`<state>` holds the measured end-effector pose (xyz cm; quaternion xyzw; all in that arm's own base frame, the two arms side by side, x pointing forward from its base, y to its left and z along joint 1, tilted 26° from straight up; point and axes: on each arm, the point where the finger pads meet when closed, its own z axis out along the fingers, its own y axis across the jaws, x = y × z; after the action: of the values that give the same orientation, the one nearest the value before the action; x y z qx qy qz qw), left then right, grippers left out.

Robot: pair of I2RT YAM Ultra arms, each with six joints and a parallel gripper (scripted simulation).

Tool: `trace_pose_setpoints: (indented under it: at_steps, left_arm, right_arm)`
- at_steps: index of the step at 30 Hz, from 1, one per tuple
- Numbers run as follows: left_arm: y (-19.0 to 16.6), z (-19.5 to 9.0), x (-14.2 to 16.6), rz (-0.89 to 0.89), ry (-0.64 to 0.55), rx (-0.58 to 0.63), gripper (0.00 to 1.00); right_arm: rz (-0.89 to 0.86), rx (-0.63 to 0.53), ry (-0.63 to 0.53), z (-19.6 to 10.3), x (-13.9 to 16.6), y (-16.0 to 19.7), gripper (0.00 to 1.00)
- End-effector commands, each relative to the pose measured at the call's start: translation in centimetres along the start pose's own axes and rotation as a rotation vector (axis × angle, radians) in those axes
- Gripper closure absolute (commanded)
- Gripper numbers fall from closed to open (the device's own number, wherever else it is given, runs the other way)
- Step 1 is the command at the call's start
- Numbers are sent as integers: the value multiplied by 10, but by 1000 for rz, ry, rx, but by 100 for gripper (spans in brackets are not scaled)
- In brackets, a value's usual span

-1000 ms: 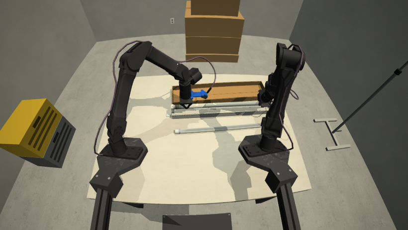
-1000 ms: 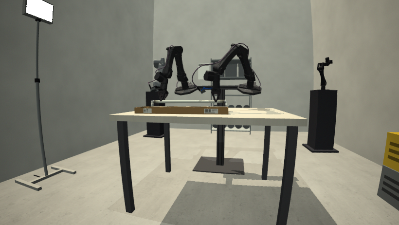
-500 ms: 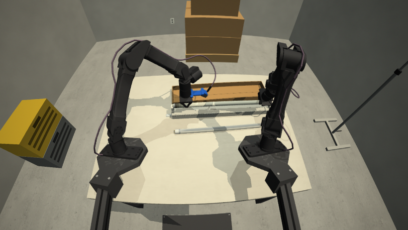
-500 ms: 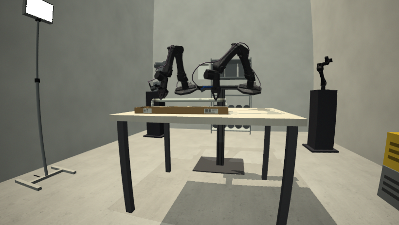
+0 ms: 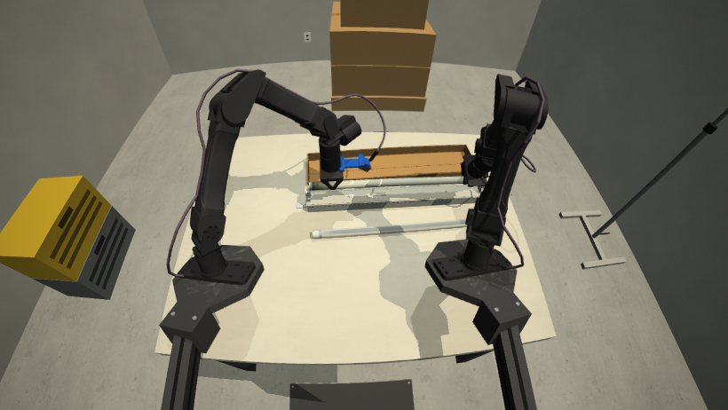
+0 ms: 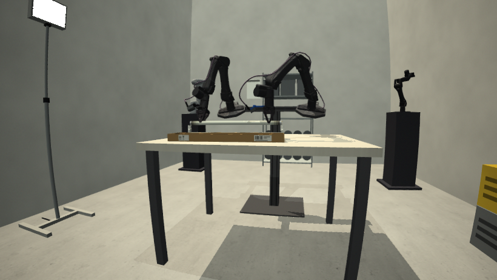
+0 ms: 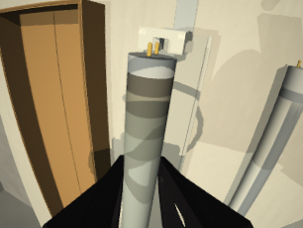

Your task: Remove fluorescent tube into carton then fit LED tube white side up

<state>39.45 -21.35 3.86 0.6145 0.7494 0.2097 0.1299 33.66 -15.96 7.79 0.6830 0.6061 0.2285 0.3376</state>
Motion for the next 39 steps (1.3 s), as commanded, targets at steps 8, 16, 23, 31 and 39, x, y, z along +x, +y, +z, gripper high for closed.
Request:
trace_pose_setpoints:
  at_steps: [8, 16, 23, 31, 39]
  left_arm:
    - [13, -31, -12, -15, -41, -38, 89]
    - [13, -35, -15, -15, -53, -35, 89]
    - [5, -28, -12, -2, -51, -30, 89]
    - [4, -26, -11, 3, -41, -20, 89]
    - [3, -19, -14, 21, -31, -10, 89]
  right_arm:
    - [-15, -47, -21, -15, -10, 23, 89]
    - [-25, -74, -38, -19, -12, 31, 89]
    - [-25, -58, -34, -17, -7, 18, 89]
    - [-30, -52, -17, -15, -3, 23, 89]
    - [-28, -29, -16, -6, -3, 19, 89]
